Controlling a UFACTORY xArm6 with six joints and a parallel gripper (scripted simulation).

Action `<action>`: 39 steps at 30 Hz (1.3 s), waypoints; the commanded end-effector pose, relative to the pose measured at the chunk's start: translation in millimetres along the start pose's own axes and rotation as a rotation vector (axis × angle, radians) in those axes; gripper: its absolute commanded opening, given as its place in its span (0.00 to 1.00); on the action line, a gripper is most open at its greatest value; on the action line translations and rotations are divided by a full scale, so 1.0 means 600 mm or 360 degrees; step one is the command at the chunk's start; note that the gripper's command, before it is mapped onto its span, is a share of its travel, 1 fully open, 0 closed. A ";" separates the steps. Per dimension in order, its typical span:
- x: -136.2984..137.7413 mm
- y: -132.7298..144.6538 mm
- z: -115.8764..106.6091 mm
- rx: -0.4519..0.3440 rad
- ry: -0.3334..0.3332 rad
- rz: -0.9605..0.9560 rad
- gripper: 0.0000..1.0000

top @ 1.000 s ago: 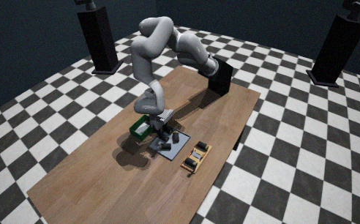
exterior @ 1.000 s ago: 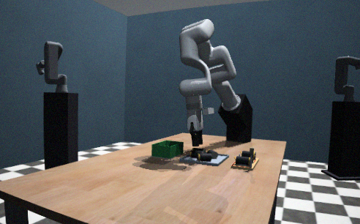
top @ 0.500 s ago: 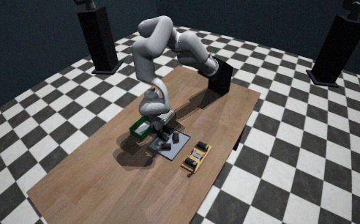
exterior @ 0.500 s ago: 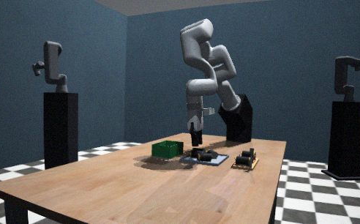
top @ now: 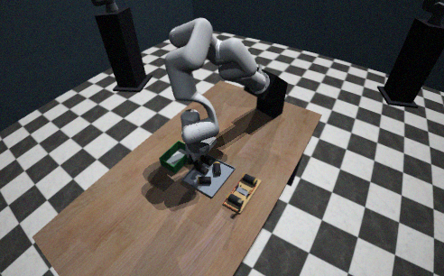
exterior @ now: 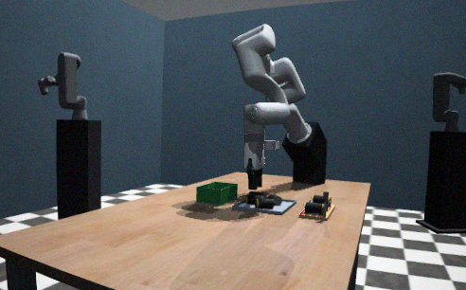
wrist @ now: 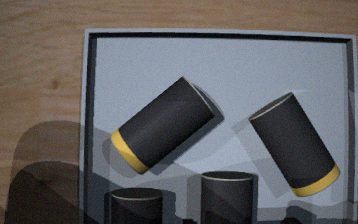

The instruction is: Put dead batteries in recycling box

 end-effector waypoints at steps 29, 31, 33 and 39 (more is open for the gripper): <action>-0.007 -0.006 0.004 -0.0057 0.0059 0.0007 0.51; -0.007 -0.006 0.012 -0.0057 0.0059 0.0007 0.51; -0.006 -0.006 0.023 -0.0057 0.0059 0.0007 0.51; -0.005 -0.005 0.052 -0.0057 0.0059 0.0007 0.51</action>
Point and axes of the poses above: the point where the finger pads meet when closed, its own z axis out along the fingers, its own x axis across the jaws, y = z × x, the point moved 10 cm from there along -z, back along the fingers, and after that the axes turned 9 degrees about z, right-handed, at the moved point
